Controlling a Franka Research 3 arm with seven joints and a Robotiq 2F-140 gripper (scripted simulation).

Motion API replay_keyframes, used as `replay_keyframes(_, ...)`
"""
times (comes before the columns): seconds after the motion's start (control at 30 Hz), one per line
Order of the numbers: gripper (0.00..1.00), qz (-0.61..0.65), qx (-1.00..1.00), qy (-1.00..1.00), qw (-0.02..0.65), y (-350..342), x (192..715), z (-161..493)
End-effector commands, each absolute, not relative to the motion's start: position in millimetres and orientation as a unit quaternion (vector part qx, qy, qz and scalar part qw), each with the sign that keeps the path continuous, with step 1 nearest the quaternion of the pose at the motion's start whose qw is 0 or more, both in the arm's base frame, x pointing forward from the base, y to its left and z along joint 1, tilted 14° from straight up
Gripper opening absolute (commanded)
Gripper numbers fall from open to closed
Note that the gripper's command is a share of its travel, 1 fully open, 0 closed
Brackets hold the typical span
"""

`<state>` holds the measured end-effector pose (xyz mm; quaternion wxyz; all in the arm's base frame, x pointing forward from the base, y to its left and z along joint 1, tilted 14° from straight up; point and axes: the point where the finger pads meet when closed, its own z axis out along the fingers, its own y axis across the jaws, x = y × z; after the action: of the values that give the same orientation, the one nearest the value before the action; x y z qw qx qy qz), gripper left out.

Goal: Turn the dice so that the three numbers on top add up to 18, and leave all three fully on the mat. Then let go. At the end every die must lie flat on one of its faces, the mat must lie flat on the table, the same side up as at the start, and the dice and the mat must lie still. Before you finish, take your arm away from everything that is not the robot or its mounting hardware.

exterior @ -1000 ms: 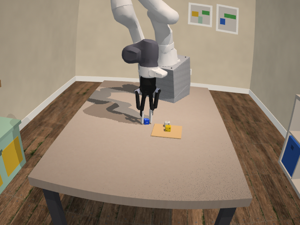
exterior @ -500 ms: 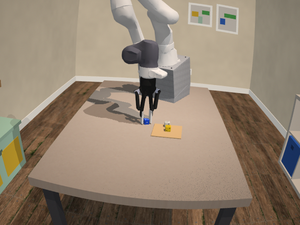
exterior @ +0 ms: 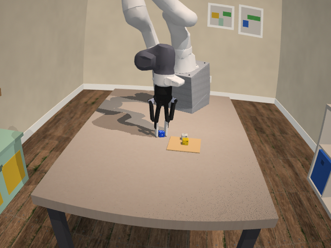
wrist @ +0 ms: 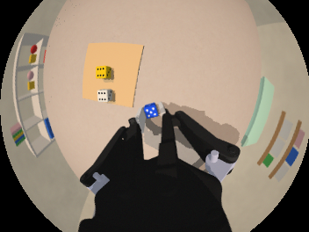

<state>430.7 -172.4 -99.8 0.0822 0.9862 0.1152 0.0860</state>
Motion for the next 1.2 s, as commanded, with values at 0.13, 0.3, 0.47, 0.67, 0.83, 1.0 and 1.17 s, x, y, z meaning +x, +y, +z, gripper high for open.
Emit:
replay_keyframes(0.13,0.25,0.086,0.986,0.113,0.083,-173.5,430.6,-100.4)
replay_keyframes(0.3,0.25,0.086,0.986,0.113,0.083,-173.5,430.6,-100.4)
replay_keyframes(0.47,0.13,0.086,0.986,0.113,0.083,-173.5,430.6,-100.4)
replay_keyframes(0.67,0.13,0.086,0.986,0.113,0.083,-173.5,430.6,-100.4)
replay_keyframes(0.83,0.13,0.086,0.986,0.113,0.083,-173.5,430.6,-100.4)
replay_keyframes(1.0,0.13,0.086,0.986,0.113,0.083,-173.5,430.6,-100.4)
replay_keyframes(1.17,0.13,0.086,0.986,0.113,0.083,-173.5,430.6,-100.4)
